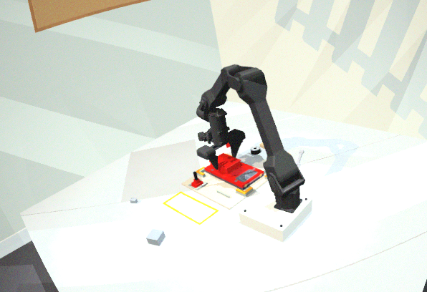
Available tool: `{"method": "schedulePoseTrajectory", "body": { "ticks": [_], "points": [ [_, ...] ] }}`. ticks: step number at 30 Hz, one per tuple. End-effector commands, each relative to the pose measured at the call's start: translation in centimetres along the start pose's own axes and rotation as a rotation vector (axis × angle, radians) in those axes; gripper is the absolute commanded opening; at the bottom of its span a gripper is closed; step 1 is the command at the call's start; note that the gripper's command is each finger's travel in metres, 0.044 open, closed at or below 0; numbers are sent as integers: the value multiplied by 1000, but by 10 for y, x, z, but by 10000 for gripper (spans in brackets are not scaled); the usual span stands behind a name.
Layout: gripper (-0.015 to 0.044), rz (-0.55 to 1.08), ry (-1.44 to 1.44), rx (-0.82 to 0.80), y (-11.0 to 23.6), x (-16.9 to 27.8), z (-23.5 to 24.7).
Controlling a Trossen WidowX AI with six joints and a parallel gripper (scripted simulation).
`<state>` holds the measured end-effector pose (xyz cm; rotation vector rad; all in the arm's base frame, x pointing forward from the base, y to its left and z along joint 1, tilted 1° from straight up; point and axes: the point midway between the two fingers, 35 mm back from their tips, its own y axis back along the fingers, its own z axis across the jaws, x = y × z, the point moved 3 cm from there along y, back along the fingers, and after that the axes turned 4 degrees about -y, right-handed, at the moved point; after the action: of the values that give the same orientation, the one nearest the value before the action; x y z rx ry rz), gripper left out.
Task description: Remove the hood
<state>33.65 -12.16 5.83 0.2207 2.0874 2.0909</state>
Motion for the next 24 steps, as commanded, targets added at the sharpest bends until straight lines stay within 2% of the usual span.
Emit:
{"method": "schedulePoseTrajectory", "body": {
  "ticks": [1,10,20,24],
  "points": [
    [335,-1,0,0,0,0,0],
    [275,-1,0,0,0,0,0],
    [12,-1,0,0,5,0,0],
    [0,-1,0,0,8,0,0]
  ]
}}
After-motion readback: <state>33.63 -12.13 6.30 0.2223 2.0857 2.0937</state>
